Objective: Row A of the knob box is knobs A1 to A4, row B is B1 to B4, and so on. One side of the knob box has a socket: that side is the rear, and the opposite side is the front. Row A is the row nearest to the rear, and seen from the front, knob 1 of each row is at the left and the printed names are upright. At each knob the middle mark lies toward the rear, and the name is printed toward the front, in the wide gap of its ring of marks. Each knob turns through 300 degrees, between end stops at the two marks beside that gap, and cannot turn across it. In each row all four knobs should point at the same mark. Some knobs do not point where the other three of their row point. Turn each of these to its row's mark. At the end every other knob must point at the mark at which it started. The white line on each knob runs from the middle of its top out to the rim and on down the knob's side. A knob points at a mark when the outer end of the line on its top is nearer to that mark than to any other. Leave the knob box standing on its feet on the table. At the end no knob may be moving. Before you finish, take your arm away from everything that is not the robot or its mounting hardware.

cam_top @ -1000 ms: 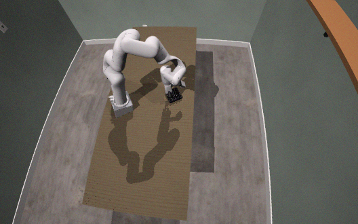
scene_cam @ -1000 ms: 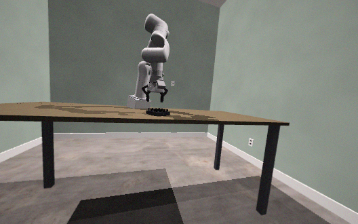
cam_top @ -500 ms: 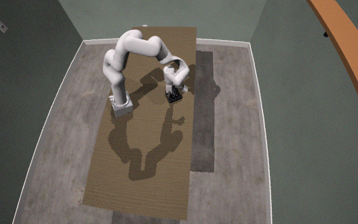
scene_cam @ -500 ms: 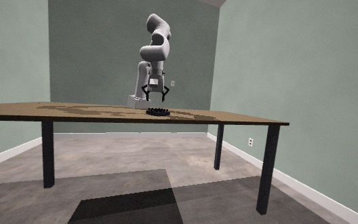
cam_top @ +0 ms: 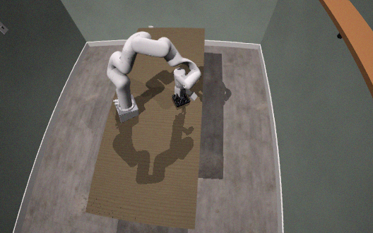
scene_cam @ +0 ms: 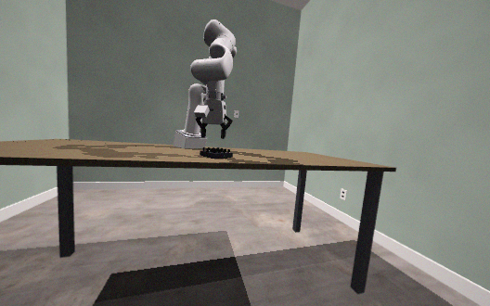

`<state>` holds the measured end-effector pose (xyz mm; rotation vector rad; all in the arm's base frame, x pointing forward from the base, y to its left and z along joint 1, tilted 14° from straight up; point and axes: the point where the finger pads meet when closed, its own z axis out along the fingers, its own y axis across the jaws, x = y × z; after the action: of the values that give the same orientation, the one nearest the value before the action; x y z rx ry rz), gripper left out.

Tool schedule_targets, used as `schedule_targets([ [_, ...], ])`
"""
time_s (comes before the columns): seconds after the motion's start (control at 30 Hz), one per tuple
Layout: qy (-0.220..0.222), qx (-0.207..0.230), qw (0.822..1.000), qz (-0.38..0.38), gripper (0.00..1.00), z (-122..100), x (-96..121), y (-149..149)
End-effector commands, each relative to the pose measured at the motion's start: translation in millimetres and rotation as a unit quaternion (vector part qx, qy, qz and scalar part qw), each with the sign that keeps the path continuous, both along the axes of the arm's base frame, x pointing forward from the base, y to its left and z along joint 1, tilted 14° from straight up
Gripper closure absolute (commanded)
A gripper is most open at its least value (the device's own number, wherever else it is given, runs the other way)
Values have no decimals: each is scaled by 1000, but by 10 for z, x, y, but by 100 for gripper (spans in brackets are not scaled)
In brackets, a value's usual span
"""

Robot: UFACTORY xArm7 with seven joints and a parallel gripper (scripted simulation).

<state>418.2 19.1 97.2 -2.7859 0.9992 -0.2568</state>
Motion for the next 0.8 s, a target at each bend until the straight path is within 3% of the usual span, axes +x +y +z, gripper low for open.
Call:
schedule_targets([
  [0.0,11,10,997,-77,0,51,94,-19],
  [0.4,19,38,979,-200,0,134,247,-36],
  [0.53,22,52,963,-265,0,184,330,-41],
  [0.7,23,57,957,-284,0,200,356,-42],
  [0.73,23,57,957,-284,81,200,356,-42],
  [0.77,23,57,957,-284,81,200,356,-42],
])
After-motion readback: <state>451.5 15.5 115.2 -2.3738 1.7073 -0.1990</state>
